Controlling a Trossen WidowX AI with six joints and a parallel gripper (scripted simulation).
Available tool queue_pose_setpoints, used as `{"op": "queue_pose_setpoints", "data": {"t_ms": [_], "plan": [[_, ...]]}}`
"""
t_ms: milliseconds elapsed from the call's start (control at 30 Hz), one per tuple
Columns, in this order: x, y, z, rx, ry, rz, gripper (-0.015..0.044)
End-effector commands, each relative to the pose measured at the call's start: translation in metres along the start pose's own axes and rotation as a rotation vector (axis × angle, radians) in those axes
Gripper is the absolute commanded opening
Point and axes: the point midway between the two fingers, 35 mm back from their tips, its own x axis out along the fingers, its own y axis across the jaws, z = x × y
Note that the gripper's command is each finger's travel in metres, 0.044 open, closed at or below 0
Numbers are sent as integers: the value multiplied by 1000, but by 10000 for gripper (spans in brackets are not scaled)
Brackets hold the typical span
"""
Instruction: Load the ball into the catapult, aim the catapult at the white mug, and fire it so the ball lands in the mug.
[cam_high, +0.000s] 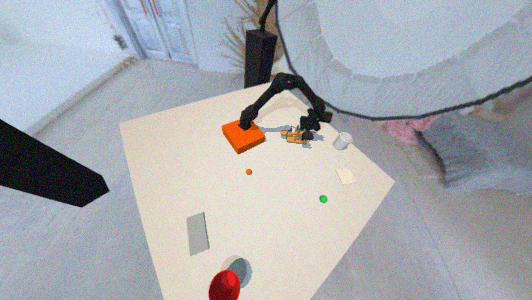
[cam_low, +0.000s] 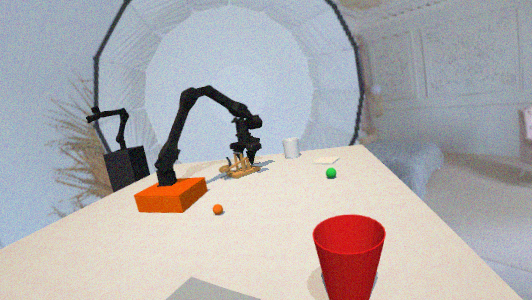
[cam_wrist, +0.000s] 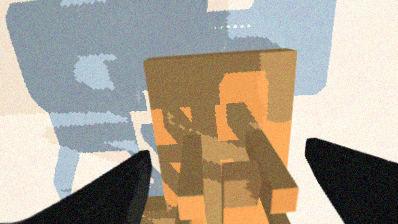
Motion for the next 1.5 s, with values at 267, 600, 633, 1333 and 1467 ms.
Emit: {"op": "queue_pose_setpoints", "data": {"t_ms": [267,600,633,1333,1467], "plan": [[-74,0,4,-1,-25,0,440],[-77,0,-2,2,-22,-4,440],[-64,0,-1,2,-22,-4,440],[-21,1,0,2,-22,-4,440],[-14,1,0,2,-22,-4,440]]}}
